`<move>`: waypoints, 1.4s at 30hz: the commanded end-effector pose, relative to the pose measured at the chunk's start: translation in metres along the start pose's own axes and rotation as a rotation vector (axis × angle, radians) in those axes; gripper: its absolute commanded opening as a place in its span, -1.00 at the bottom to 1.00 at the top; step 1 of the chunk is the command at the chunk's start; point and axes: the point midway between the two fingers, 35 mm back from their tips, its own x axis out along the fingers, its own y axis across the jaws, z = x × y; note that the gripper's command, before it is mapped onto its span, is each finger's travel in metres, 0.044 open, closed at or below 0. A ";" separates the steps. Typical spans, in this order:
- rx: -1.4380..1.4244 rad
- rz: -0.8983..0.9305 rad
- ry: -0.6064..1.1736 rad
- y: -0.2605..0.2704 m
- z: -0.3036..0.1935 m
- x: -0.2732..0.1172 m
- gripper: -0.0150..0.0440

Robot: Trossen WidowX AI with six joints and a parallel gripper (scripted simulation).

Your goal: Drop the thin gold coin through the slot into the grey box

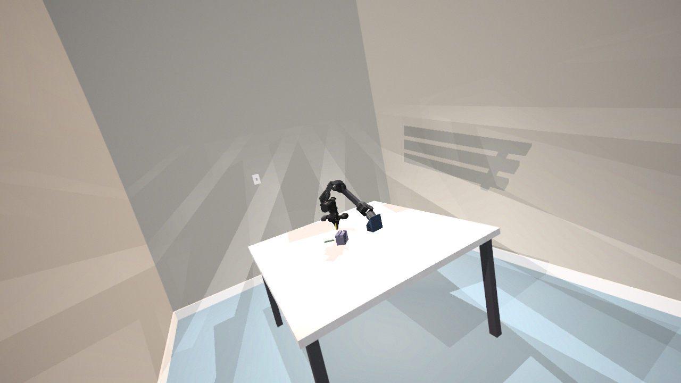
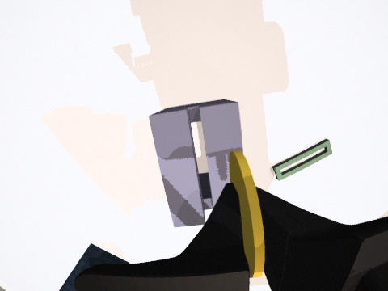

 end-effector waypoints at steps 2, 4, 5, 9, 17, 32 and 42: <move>-0.001 0.002 0.007 0.015 -0.001 0.003 -0.49; -0.001 0.002 0.008 0.018 -0.001 0.003 -0.49; -0.001 0.001 0.008 0.018 -0.001 0.003 -0.49; -0.002 -0.001 0.002 0.011 0.000 0.001 -0.49; -0.002 -0.001 0.002 0.013 0.000 0.001 -0.49; -0.001 -0.001 0.002 0.019 -0.001 0.005 -0.49; 0.000 -0.002 0.001 0.019 -0.003 0.003 -0.48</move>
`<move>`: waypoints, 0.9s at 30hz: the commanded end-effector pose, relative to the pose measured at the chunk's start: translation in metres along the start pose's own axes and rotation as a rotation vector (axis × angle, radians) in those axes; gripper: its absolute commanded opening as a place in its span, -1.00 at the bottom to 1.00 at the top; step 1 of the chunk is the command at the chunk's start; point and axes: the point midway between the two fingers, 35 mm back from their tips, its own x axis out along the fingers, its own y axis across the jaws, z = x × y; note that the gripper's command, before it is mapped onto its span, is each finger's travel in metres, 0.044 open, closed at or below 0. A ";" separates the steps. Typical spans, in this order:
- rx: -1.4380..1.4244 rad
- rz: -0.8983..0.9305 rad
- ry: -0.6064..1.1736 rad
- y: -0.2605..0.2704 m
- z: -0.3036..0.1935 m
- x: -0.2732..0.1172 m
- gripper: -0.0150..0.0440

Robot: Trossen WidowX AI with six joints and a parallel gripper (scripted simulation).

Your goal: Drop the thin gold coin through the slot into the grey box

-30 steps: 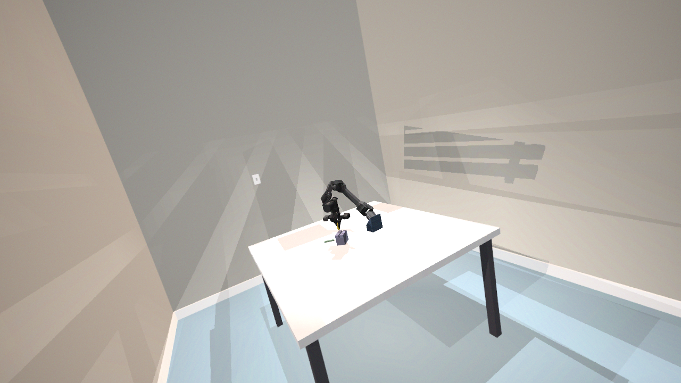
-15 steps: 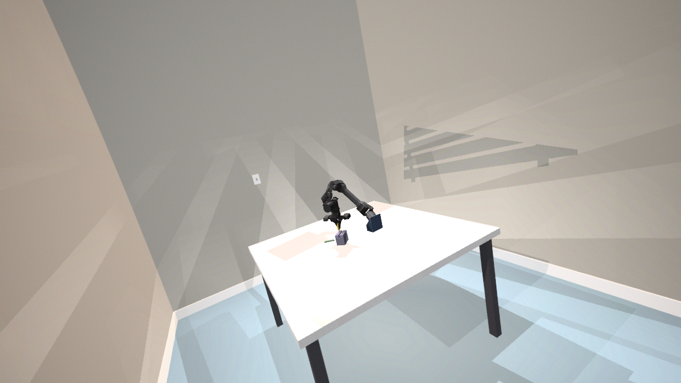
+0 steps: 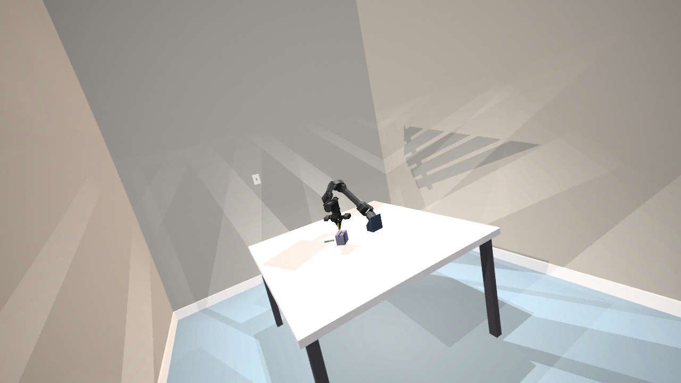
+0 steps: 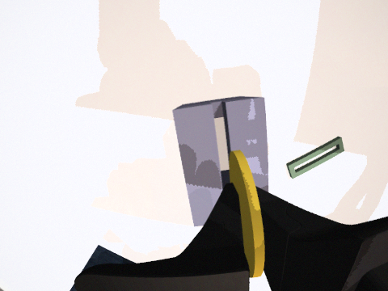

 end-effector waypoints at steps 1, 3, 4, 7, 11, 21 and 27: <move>0.000 0.002 0.002 0.001 -0.001 0.000 -0.49; 0.000 0.000 0.000 0.000 0.000 0.000 -0.49; 0.000 0.000 0.000 0.000 0.000 0.000 -0.49; 0.000 0.000 0.000 0.000 0.000 0.000 -0.49; 0.000 0.000 0.000 0.000 0.000 0.001 -0.49; -0.011 0.000 0.000 0.002 -0.002 0.006 -0.49; -0.009 0.000 0.000 0.002 -0.002 0.009 -0.49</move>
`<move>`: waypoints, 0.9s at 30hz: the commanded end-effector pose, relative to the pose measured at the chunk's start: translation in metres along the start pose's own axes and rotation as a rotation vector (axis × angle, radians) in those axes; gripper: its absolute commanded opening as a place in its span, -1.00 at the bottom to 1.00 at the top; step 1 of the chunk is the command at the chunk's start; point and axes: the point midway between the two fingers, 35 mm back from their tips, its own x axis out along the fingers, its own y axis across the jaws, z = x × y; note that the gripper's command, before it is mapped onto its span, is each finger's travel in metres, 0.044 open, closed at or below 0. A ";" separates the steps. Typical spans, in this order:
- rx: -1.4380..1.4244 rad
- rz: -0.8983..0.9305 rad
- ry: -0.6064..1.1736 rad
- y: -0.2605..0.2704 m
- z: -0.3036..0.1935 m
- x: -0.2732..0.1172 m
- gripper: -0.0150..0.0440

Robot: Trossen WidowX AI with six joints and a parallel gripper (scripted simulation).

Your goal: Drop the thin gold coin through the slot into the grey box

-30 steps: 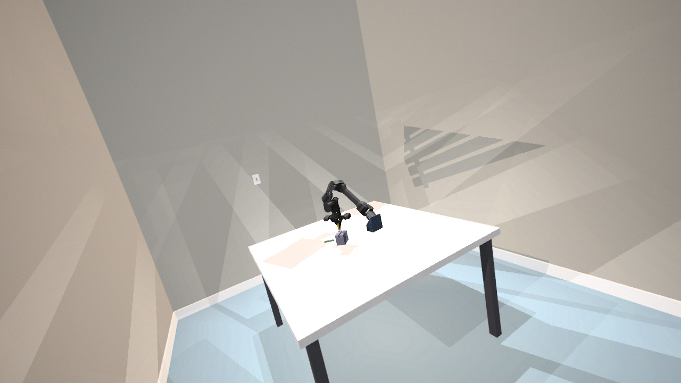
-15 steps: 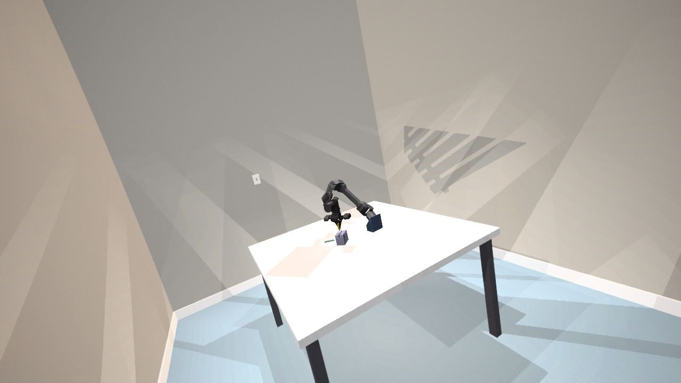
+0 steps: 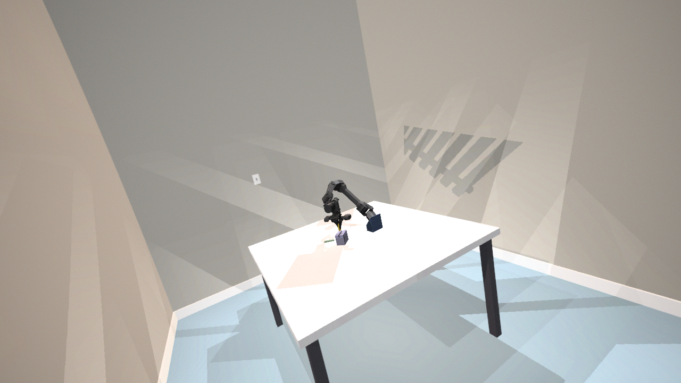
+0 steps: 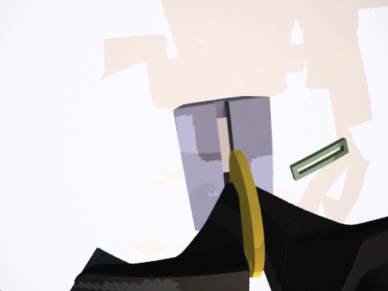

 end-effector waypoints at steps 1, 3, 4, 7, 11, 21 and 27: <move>-0.006 -0.003 0.005 0.000 -0.001 0.003 -0.49; -0.005 -0.003 0.005 0.000 -0.001 0.004 -0.49; -0.005 -0.003 0.005 0.000 -0.001 0.004 -0.49; -0.005 -0.003 0.005 0.000 0.000 0.006 -0.49; -0.006 -0.003 0.005 0.000 0.000 0.007 -0.49; -0.006 -0.003 0.005 0.000 -0.001 0.012 -0.49; -0.006 -0.003 0.005 0.000 -0.001 0.014 -0.49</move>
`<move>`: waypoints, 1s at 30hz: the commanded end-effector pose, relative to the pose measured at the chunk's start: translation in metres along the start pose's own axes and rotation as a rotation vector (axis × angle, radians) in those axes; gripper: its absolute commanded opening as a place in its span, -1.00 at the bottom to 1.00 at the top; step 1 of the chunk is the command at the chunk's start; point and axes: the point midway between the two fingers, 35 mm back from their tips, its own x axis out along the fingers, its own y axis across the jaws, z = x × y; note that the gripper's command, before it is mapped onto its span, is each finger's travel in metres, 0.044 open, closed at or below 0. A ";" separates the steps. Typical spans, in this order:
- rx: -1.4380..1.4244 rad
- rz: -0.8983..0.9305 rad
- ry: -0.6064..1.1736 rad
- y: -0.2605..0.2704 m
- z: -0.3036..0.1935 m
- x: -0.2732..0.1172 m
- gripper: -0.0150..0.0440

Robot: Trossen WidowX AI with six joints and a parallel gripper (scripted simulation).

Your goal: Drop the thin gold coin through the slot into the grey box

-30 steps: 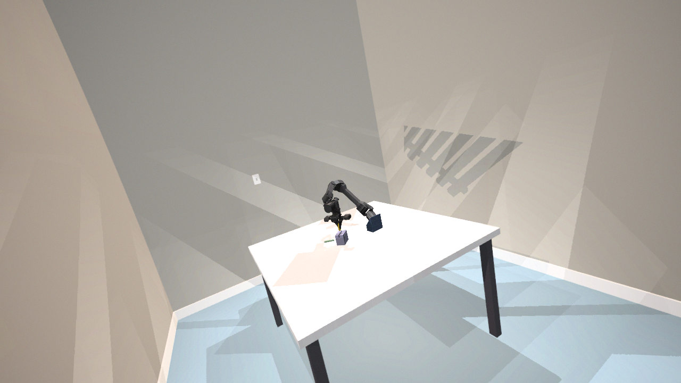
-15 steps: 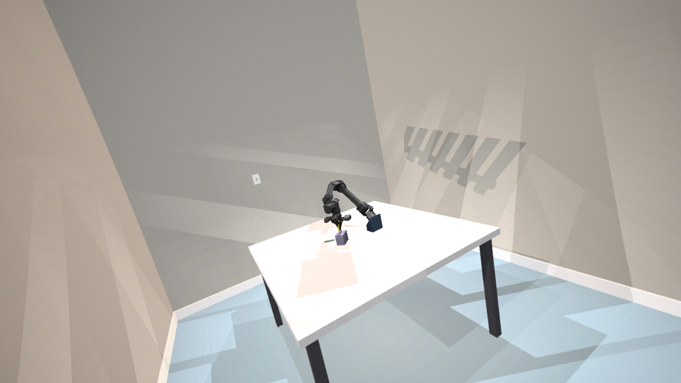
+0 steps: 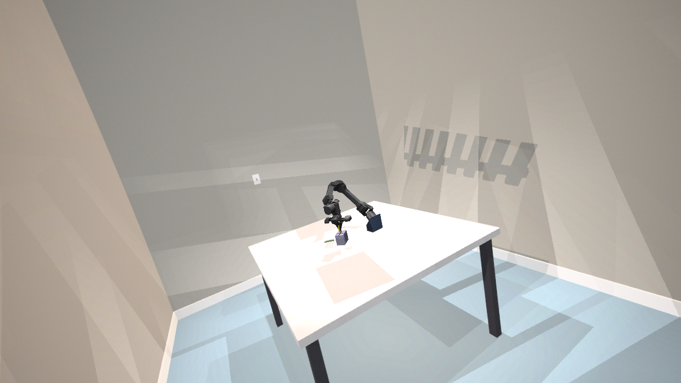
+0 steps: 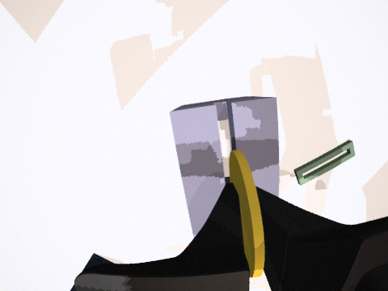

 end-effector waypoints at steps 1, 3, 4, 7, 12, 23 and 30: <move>0.000 0.000 0.000 0.000 0.000 0.000 -0.40; 0.000 0.000 0.000 0.000 0.000 0.000 -0.22; 0.000 0.000 0.000 0.000 0.000 0.000 -0.14; 0.000 0.000 0.000 0.000 0.000 0.000 0.05; 0.000 0.000 0.000 0.000 0.000 0.000 0.05; -0.002 0.000 0.000 0.000 0.000 -0.020 0.77; -0.008 -0.004 0.007 0.002 -0.004 -0.059 1.00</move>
